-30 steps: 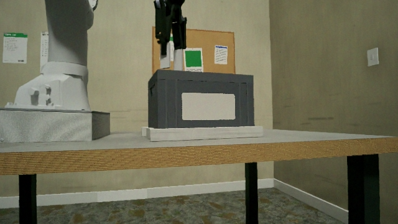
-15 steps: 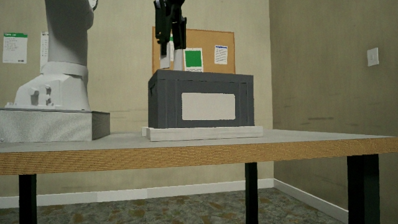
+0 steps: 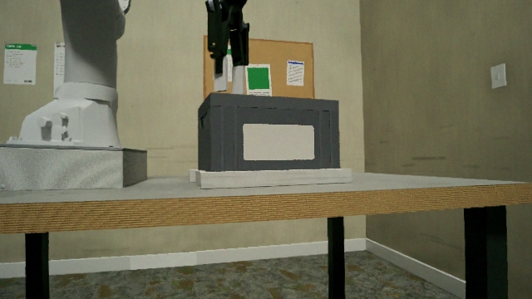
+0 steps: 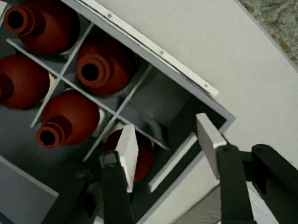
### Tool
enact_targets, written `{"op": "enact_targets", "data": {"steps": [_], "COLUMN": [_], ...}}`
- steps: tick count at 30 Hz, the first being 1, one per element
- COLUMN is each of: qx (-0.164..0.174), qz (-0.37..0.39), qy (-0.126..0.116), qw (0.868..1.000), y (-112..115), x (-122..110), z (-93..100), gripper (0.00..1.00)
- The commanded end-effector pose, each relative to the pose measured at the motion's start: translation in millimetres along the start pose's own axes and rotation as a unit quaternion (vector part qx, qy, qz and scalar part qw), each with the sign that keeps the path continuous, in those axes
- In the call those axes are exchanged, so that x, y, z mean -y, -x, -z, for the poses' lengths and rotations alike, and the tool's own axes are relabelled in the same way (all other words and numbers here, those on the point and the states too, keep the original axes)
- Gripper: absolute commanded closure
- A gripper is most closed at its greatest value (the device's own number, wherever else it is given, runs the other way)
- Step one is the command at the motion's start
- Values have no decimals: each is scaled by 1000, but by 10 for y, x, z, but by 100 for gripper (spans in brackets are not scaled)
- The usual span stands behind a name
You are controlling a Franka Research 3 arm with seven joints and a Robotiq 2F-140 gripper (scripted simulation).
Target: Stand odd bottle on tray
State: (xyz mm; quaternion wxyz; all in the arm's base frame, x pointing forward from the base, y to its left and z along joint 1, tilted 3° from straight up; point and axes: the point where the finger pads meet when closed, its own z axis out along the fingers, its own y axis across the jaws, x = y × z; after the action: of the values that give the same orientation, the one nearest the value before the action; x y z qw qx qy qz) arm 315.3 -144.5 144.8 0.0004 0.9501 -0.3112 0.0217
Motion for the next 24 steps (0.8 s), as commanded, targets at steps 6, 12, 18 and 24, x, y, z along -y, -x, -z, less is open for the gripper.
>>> {"op": "enact_targets", "data": {"steps": [6,12,18,24], "qx": [0,0,0,0], "qz": [2,2,2,2], "qy": [1,1,1,1], "qw": [1000,1000,1000,1000], "y": [3,3,2,2], "x": [-9,-9,-9,-9], "z": [-9,-10,-22,-51], "gripper": [56,56,56,56]}}
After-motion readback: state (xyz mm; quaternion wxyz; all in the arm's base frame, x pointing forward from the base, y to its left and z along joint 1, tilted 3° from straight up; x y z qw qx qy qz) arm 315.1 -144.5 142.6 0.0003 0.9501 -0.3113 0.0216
